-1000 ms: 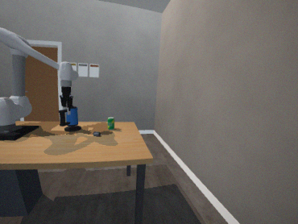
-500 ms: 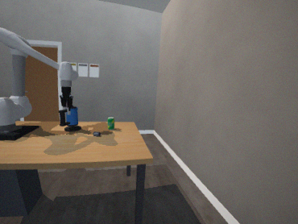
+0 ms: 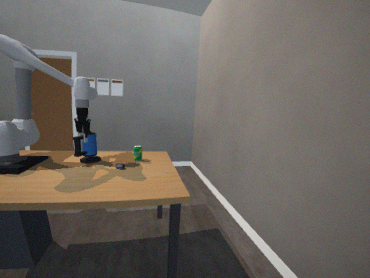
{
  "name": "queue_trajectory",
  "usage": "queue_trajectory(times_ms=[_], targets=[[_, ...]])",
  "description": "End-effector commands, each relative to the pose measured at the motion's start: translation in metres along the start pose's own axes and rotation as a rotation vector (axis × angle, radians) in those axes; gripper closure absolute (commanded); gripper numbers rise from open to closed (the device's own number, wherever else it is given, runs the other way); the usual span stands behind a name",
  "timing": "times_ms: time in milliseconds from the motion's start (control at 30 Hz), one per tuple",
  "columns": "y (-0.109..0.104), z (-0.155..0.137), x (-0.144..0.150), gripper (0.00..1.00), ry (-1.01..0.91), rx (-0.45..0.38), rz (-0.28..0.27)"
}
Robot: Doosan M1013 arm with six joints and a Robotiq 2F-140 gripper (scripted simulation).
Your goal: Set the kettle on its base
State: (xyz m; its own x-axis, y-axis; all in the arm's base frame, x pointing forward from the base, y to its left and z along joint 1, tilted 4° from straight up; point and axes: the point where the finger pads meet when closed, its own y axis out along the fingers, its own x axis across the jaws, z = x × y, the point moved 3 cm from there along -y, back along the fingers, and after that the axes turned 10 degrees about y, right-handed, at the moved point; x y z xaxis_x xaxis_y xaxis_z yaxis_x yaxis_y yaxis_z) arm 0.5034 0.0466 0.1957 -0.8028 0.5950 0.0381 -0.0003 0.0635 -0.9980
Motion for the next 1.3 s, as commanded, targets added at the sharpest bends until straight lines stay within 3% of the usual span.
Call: queue_trajectory(times_ms=[0, 500, 1267], targets=[[0.001, 0.000, 0.000, 0.90, 0.000, -0.001, 0.001], [0.020, 0.000, 0.000, 0.90, 0.000, -0.001, 0.001], [0.020, 0.000, 0.000, 0.90, 0.000, -0.001, 0.001]])
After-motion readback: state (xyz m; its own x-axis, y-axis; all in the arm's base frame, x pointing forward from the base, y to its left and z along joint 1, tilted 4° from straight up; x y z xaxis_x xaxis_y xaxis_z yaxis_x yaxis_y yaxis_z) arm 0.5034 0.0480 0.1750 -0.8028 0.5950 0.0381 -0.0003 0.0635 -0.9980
